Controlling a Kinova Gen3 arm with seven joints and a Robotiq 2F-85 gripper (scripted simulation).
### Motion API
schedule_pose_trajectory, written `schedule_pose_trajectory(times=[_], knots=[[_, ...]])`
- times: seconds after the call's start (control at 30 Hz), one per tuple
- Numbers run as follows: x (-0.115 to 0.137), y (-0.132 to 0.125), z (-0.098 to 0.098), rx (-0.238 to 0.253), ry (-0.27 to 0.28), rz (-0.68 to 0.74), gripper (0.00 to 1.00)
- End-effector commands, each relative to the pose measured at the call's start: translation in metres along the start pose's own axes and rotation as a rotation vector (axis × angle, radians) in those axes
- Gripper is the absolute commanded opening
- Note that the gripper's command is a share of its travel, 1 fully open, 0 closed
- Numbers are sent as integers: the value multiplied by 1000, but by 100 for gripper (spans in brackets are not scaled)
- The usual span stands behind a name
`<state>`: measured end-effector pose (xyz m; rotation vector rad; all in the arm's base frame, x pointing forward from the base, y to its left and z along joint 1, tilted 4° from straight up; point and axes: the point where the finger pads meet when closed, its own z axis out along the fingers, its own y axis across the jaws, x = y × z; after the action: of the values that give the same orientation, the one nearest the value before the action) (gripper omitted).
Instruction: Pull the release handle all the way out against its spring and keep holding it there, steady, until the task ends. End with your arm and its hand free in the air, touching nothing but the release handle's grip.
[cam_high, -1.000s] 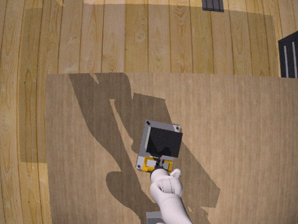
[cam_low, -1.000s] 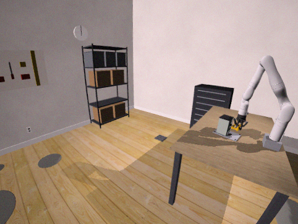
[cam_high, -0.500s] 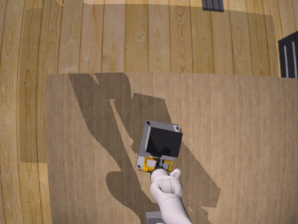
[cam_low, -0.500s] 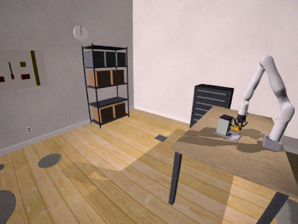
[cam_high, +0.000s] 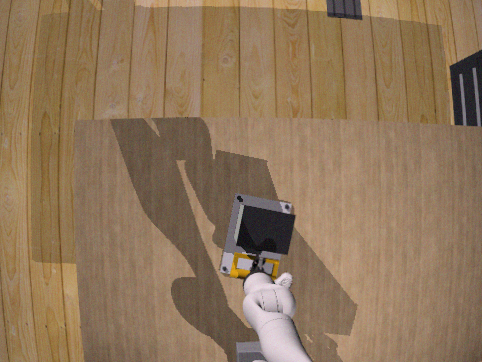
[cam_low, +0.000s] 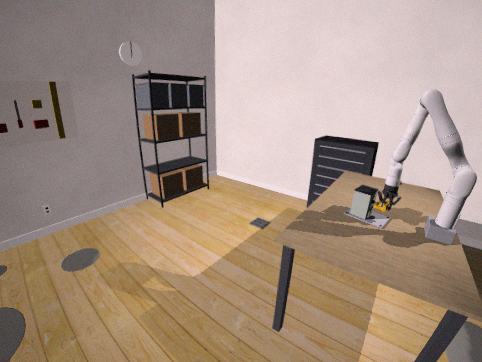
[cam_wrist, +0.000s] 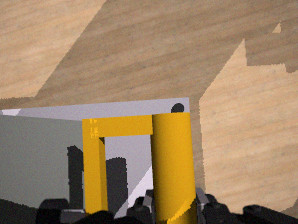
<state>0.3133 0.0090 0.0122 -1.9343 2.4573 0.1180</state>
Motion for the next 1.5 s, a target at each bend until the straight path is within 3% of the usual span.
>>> schedule_pose_trajectory(times=[0.0,1.0,1.47], knots=[[0,0,1,3,0,3,0],[0,2,1,5,-1,3,0],[0,26,0,8,-1,3,0]])
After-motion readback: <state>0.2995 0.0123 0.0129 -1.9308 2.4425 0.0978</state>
